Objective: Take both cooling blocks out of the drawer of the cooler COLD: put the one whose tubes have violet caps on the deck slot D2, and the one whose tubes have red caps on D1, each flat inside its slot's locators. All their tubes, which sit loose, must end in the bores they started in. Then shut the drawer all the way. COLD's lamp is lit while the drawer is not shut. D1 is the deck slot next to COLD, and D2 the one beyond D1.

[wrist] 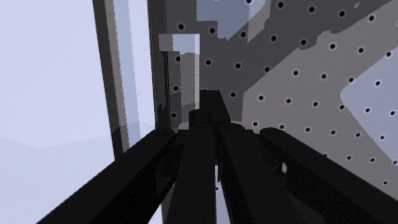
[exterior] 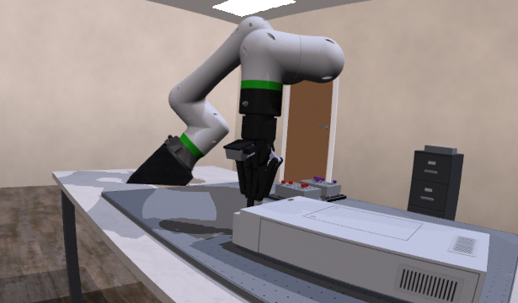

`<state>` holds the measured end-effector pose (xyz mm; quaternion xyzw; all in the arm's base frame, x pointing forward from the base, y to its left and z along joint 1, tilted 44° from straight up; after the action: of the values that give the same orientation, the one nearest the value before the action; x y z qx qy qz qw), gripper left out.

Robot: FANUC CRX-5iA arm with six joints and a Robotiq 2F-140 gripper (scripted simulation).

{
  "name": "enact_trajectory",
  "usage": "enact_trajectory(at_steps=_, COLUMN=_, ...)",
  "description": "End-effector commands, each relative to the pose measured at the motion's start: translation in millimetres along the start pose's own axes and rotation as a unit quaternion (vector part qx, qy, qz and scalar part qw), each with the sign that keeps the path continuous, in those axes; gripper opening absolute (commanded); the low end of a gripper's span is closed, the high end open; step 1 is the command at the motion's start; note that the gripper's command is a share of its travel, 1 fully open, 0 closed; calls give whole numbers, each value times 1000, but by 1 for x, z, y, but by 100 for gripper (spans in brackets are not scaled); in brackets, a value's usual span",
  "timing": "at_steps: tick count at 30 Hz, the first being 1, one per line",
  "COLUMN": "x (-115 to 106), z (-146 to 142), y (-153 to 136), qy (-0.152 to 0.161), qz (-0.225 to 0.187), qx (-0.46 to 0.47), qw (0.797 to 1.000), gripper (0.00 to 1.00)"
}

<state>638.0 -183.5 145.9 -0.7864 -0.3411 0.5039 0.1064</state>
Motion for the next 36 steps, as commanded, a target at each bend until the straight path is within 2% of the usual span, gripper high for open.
enact_trajectory(at_steps=1, x=-1, z=0, y=0, qy=0, qz=1, qx=0, qw=1000, gripper=10)
enact_trajectory(at_steps=16, x=-1, z=0, y=0, qy=0, qz=1, qx=0, qw=1000, gripper=10)
enact_trajectory(at_steps=36, x=-1, z=24, y=-3, qy=0, qz=1, qx=0, qw=1000, gripper=10)
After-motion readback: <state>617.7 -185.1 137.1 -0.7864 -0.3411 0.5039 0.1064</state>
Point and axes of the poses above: the point where the finger pads meet when closed, its own x axis out along the fingers, its own z axis across the jaws, y = z × x, the point moved 9 cm from there along -x, back along the fingers, and after that the axes turned 8 degrees about -x, right-handed, at the moved point
